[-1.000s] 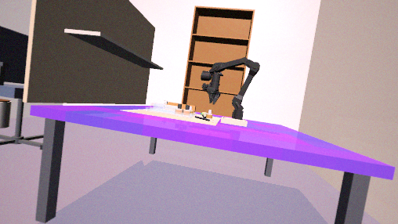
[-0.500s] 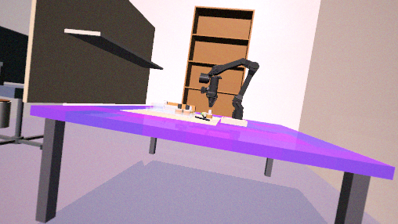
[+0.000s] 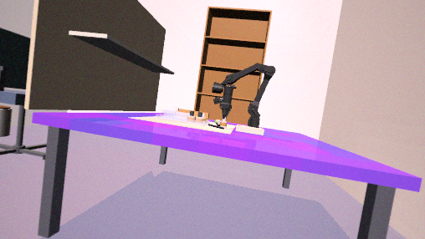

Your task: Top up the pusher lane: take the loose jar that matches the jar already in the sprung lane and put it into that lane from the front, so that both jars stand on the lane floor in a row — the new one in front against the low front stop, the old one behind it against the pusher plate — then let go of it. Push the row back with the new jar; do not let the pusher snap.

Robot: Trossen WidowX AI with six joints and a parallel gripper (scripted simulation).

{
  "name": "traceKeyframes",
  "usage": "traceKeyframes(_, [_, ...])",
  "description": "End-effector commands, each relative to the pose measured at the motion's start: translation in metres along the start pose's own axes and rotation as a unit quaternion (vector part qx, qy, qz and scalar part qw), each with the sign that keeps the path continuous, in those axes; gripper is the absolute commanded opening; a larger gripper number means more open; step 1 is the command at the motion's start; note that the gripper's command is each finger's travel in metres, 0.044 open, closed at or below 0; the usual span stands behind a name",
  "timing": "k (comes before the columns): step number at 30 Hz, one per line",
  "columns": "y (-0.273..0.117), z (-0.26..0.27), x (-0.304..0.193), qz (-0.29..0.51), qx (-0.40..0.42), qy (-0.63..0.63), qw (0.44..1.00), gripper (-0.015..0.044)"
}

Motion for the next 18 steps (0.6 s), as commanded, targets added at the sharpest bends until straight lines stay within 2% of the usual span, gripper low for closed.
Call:
traceKeyframes(1, [0.007, 0.0, 0.0, 0.0, -0.002, -0.001, 1.0, 0.044])
traceKeyframes(17, [0.029, 0.0, 0.0, 0.0, -0.002, -0.001, 1.0, 0.044])
traceKeyframes(18, [0.029, 0.0, 0.0, 0.0, -0.002, -0.001, 1.0, 0.0414])
Point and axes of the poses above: the point midway between the two fingers, 35 mm back from their tips, its own y axis out along the fingers, its own z axis across the jaws, x = y × z, the point moved 3 cm from there along -y, back along the fingers, and after that the axes turned 5 degrees about y, right-handed, at the moved point
